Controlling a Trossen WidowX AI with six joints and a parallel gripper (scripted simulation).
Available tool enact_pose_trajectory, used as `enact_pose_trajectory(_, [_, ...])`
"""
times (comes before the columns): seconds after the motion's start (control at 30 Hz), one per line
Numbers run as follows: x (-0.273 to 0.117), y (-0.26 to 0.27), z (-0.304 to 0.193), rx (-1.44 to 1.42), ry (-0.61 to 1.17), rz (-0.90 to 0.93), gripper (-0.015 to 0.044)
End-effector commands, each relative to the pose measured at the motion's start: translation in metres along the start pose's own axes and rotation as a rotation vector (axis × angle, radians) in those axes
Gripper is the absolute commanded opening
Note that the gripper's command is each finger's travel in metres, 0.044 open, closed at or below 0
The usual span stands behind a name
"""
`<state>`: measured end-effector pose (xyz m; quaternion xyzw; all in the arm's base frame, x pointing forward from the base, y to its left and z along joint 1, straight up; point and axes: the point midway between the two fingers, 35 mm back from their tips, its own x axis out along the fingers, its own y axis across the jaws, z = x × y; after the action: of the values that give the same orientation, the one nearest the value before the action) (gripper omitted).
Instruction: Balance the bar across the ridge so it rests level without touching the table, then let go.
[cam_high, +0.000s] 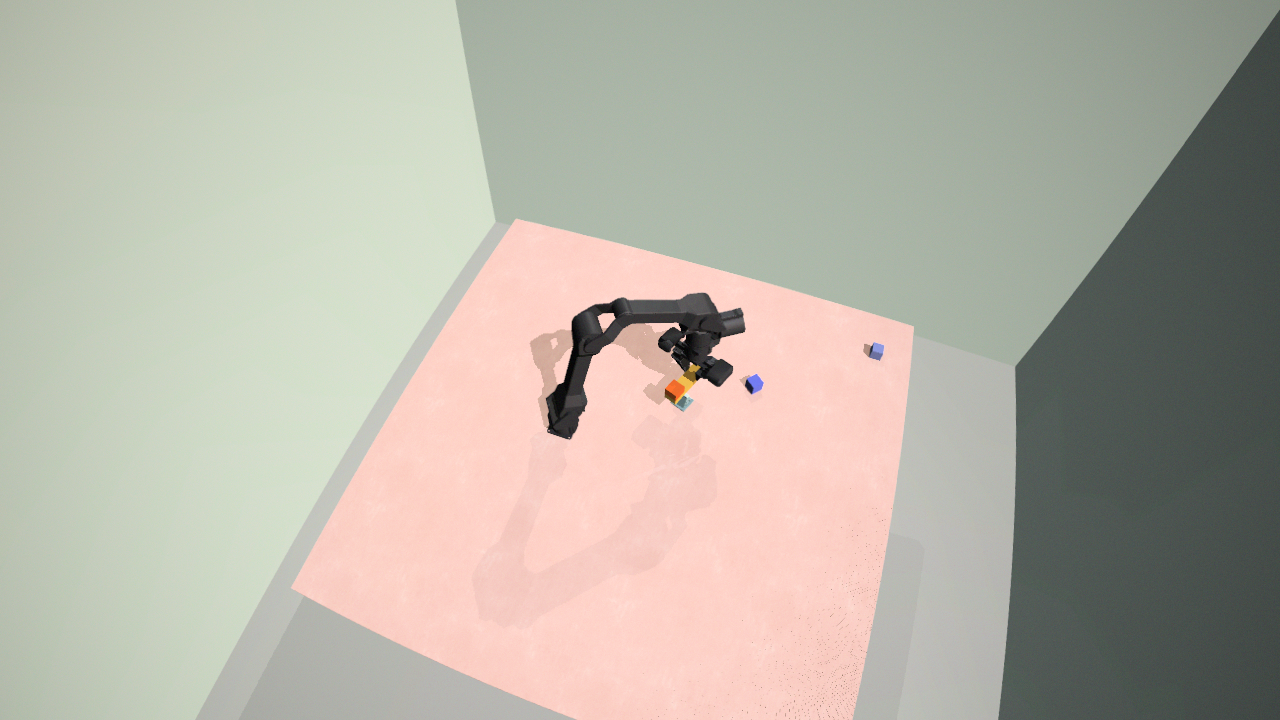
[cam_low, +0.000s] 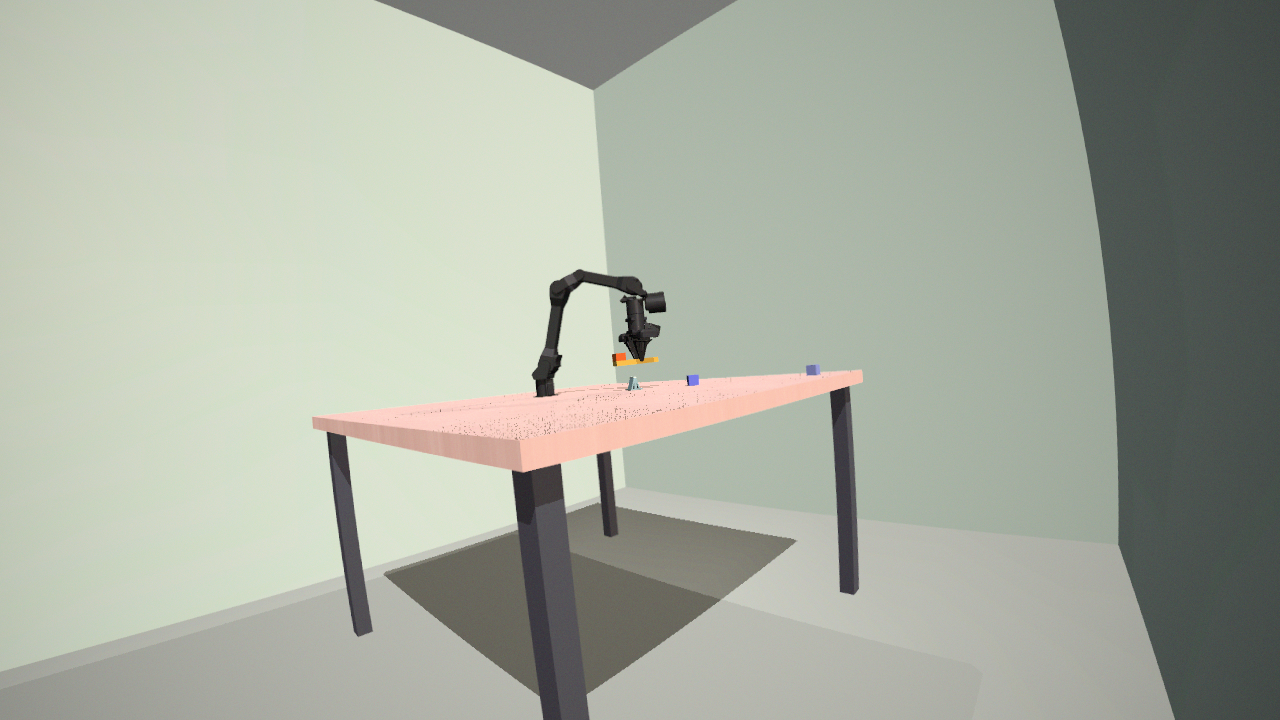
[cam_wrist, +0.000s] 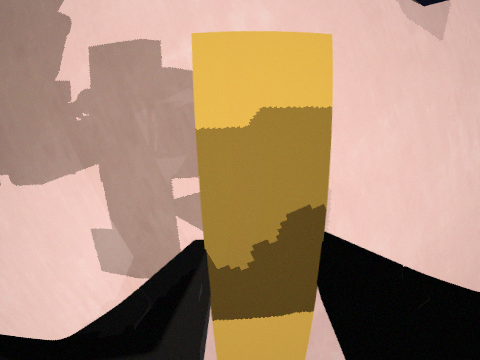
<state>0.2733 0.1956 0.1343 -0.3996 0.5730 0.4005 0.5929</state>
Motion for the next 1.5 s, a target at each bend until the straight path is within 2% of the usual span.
enact_pose_trajectory(0.0, [0.006, 0.0, 0.0, 0.002, 0.0, -0.001, 0.0])
enact_pose_trajectory(0.6, [0.034, 0.001, -0.001, 0.001, 0.0, -0.001, 0.0])
enact_pose_trajectory(1.47, [0.035, 0.001, -0.001, 0.001, 0.0, -0.001, 0.0])
